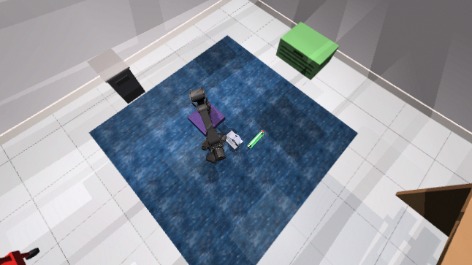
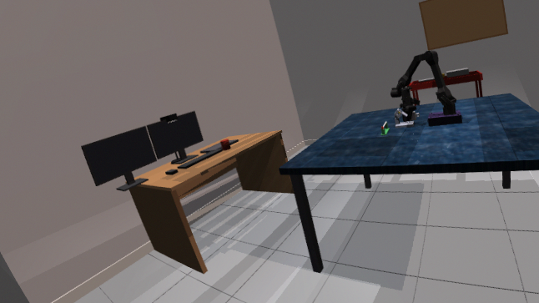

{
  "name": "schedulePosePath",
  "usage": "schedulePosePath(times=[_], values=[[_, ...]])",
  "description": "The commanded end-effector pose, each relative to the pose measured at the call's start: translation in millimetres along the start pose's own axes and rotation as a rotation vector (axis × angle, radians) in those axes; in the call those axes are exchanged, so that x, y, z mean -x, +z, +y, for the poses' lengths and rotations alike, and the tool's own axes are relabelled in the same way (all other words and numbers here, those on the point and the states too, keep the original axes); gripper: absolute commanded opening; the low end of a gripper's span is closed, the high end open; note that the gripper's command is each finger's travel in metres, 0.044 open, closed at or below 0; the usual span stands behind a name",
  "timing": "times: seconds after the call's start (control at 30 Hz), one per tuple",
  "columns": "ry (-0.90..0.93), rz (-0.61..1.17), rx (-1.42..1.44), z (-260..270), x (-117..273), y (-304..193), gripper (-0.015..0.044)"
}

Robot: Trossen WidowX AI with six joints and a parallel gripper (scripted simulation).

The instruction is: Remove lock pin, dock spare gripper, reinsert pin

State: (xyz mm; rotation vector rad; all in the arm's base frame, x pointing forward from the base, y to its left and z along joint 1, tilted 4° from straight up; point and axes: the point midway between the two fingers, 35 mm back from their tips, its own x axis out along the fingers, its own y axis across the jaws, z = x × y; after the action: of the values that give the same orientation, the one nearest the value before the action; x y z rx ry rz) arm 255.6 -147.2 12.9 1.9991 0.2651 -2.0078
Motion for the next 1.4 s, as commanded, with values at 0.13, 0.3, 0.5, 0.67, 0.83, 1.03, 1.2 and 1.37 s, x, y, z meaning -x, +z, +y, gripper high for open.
schedulePosePath(times=[0.13, 0.3, 0.5, 0.67, 0.83, 1.03, 1.2, 1.37], values=[[-0.002, -0.004, 0.005, 0, 0, 1, 0.0078], [-0.002, -0.003, 0.005, 1, 15, 0, 0.0], [-0.002, -0.003, 0.005, 0, 46, 0, 0.0], [-0.002, -0.003, 0.005, 0, 49, 0, 0.0], [-0.011, -0.009, 0.046, -1, 42, 1, 0.0], [-0.011, -0.008, 0.193, -1, 42, 2, 0.0], [-0.011, -0.007, 0.315, -2, 43, 3, 0.0], [-0.01, -0.006, 0.438, -2, 43, 5, 0.0]])
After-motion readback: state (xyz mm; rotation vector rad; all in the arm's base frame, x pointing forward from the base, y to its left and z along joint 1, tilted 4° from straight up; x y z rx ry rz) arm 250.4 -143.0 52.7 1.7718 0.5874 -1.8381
